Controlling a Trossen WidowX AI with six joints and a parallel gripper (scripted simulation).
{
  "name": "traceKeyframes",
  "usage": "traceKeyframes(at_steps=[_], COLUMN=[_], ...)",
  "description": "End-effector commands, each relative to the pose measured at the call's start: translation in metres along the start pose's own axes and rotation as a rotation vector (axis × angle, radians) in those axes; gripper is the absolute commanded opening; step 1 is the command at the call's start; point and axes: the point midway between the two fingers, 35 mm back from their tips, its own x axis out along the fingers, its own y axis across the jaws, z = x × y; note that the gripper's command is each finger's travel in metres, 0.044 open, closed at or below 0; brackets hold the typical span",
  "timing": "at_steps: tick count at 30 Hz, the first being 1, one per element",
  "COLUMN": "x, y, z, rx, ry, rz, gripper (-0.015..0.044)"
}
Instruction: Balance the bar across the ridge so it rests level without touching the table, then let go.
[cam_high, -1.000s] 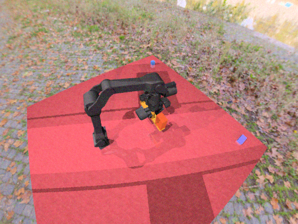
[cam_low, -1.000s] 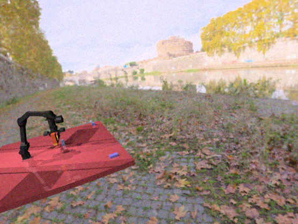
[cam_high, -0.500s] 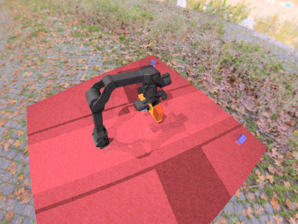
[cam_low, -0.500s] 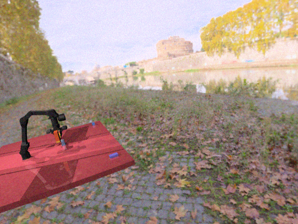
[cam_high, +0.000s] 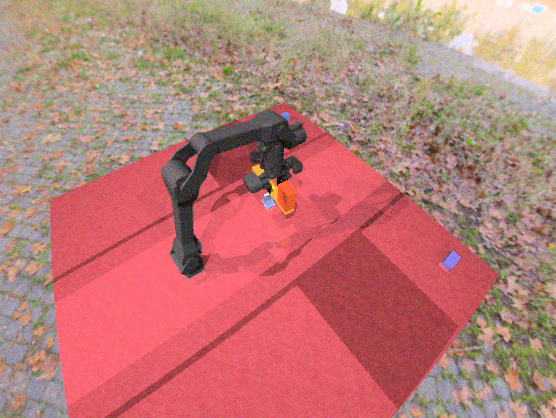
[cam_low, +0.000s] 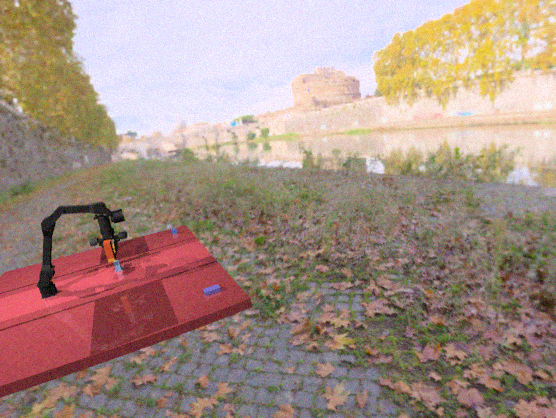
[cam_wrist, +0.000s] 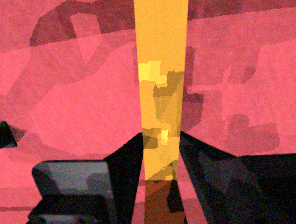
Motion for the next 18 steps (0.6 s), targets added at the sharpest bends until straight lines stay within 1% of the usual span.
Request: traceKeyframes(at_steps=[1,14,18], x=[-0.004,-0.004,-0.003], y=[-0.001,0.003,0.003], z=[0.017,0.067,0.070], rx=[0.001,-0.004,-0.004], ry=[-0.006,-0.011,-0.012], rz=[-0.010,-0.010,-0.009], gripper=[0.0000,0.0000,0.0000])
